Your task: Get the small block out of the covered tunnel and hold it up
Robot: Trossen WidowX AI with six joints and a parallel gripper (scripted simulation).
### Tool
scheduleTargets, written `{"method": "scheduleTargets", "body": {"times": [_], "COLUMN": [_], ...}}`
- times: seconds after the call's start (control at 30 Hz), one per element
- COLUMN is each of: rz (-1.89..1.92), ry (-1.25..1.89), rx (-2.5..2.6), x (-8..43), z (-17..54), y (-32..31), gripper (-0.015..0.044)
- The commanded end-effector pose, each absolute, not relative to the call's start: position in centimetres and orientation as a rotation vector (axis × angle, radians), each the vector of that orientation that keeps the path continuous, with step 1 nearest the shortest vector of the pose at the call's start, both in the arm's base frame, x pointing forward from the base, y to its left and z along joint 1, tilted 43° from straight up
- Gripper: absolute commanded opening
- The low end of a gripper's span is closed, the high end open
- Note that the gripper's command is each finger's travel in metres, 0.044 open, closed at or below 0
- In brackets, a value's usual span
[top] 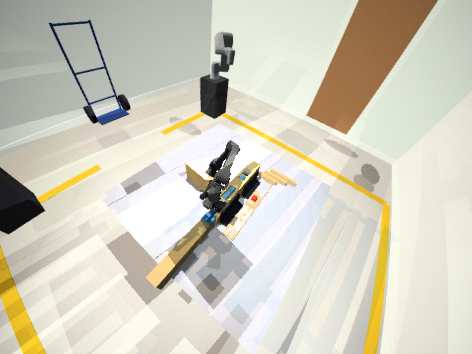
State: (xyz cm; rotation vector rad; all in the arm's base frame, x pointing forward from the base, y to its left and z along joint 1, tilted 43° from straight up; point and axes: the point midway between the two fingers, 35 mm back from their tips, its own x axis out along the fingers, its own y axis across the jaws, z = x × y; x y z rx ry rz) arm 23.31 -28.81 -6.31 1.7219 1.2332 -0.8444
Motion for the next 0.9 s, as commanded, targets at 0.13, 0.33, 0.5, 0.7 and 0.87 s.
{"method": "scheduleTargets", "body": {"times": [0.13, 0.33, 0.5, 0.7, 0.87], "rz": [-0.842, -0.815, -0.816, -0.793, -0.793], "ry": [1.24, 1.271, 1.276, 1.292, 1.292], "rx": [1.728, 1.758, 1.76, 1.782, 1.782], "x": [23.3, 23.1, 23.0, 23.2, 23.3], "z": [-6.2, -4.7, -4.3, -6.0, -6.1], "y": [-28.9, -30.6, -31.0, -33.3, -33.2], "gripper": [0.021, 0.0368, 0.044, 0.044, 0.044]}}
